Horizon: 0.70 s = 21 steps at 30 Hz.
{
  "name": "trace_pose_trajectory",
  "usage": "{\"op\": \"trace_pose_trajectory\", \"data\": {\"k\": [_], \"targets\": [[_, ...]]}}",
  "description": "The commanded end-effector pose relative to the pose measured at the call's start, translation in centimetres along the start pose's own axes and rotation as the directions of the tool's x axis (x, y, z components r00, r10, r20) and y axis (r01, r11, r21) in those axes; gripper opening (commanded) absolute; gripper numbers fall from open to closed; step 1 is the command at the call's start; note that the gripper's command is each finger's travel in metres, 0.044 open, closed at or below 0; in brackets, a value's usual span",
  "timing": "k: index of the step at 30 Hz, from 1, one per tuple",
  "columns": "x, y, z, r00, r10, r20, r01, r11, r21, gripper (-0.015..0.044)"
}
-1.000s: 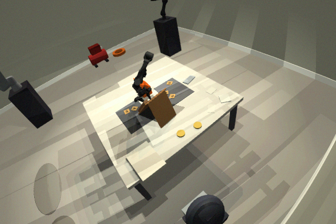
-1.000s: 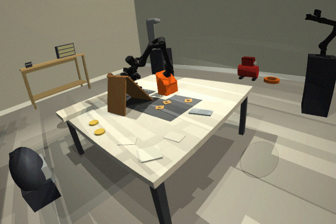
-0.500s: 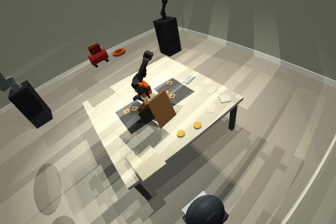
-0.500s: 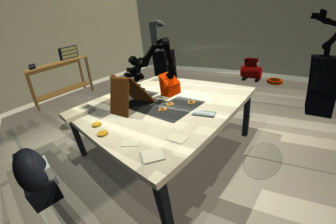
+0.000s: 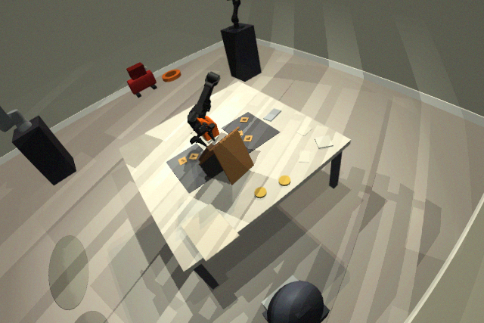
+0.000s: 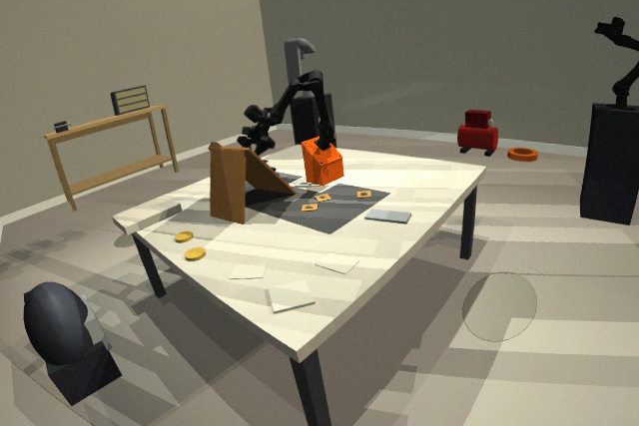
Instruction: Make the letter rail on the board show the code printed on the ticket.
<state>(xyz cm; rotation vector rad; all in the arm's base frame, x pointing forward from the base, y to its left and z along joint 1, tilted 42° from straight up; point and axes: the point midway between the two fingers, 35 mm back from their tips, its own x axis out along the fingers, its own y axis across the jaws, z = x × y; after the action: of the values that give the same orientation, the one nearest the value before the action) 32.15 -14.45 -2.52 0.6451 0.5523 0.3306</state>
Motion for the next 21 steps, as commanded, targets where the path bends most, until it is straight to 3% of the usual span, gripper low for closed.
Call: {"op": "trace_pose_trajectory", "data": {"k": [1,21], "targets": [[-0.3,0.0,0.1,1.000,0.004,0.001,-0.004,1.000,-0.004,0.0295],[-1.6,0.1,0.2,1.000,0.003,0.000,-0.003,1.000,-0.004,0.0295]]}}
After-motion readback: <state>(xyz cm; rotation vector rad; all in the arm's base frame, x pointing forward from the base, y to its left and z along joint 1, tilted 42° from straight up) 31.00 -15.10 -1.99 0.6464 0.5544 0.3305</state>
